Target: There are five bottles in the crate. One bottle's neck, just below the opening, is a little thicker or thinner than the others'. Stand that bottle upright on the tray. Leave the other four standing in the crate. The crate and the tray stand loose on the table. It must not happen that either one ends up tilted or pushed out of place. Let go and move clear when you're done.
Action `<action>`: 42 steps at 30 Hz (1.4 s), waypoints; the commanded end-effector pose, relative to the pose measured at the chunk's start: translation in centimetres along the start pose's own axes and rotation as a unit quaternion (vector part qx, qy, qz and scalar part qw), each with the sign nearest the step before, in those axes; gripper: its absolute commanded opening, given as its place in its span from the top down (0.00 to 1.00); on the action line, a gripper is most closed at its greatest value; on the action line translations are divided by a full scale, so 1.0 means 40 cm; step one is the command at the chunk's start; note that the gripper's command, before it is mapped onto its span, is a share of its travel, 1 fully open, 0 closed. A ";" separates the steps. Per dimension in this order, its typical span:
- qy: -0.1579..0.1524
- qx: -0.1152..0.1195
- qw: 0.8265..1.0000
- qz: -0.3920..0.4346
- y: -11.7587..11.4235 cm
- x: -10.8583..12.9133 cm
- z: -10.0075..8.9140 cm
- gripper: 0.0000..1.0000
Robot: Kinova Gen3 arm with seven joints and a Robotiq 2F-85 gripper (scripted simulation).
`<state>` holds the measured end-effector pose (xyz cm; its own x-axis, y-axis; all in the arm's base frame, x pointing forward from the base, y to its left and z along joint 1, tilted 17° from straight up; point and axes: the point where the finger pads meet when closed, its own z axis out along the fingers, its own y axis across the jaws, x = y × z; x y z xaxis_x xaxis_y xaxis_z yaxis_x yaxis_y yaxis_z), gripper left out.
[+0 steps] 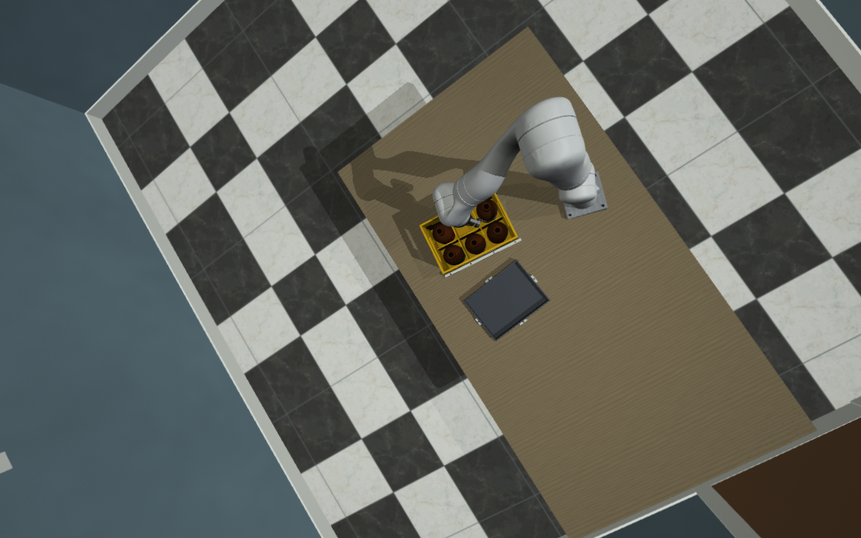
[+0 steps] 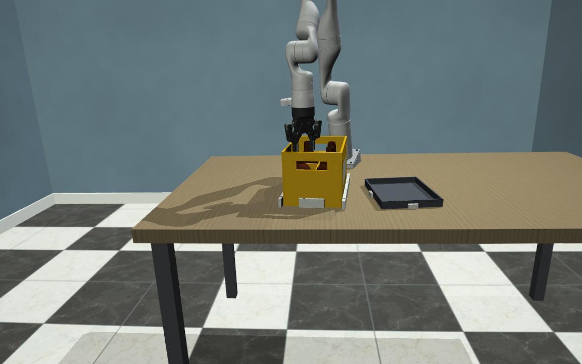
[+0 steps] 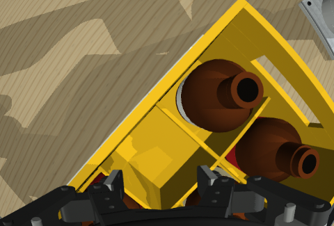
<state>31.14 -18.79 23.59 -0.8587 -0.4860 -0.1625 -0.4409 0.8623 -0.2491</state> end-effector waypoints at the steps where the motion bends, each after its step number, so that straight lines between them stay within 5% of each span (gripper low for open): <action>1: 0.000 0.001 1.000 0.000 -0.001 0.000 -0.001 0.36; 20: 0.000 0.001 1.000 0.000 -0.001 0.000 -0.001 0.36; 21: 0.000 0.001 1.000 0.000 -0.001 0.000 -0.001 1.00; 42: 0.000 0.001 1.000 0.000 -0.001 0.000 -0.001 1.00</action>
